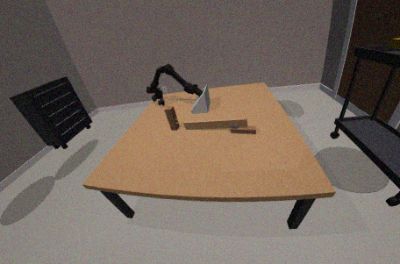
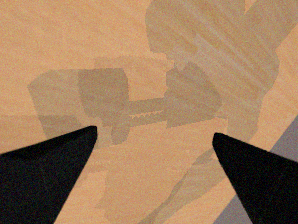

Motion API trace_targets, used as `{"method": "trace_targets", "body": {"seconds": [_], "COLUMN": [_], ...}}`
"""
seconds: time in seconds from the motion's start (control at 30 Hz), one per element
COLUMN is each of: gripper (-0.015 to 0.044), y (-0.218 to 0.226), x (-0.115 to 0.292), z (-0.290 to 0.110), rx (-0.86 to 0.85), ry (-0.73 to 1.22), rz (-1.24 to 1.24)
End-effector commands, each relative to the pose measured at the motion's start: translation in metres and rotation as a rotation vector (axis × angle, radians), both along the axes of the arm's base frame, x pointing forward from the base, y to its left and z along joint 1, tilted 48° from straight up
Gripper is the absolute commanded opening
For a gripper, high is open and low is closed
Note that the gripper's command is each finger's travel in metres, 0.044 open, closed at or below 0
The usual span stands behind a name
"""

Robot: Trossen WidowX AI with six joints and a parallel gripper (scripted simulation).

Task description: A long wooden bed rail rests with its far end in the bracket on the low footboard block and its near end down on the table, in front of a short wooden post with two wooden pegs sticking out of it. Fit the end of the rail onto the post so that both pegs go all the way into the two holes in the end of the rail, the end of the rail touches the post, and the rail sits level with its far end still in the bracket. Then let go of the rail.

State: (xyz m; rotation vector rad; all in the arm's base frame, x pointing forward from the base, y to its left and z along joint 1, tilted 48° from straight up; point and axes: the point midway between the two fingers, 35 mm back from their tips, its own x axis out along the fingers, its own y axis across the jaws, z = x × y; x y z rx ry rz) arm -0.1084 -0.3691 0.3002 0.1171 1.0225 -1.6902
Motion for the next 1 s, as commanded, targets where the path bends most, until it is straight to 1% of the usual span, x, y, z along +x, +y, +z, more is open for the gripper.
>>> {"method": "trace_targets", "body": {"seconds": [0.0, 0.1, 0.3, 0.5, 0.77, 0.97], "gripper": [0.0440, 0.0440, 0.0440, 0.0440, 0.0440, 0.0440], "y": [-0.013, -0.022, -0.038, -0.037, -0.013, 0.029], "x": [0.045, 0.074, 0.157, 0.234, 0.333, 0.409], "z": [0.019, 0.028, 0.042, 0.034, 0.013, -0.020], "rx": [-0.080, -0.130, -0.223, -0.225, -0.173, -0.070], "ry": [0.016, 0.000, -0.109, -0.234, -0.382, -0.426], "rz": [0.150, 0.226, 0.411, 0.514, 0.624, 0.738]}}
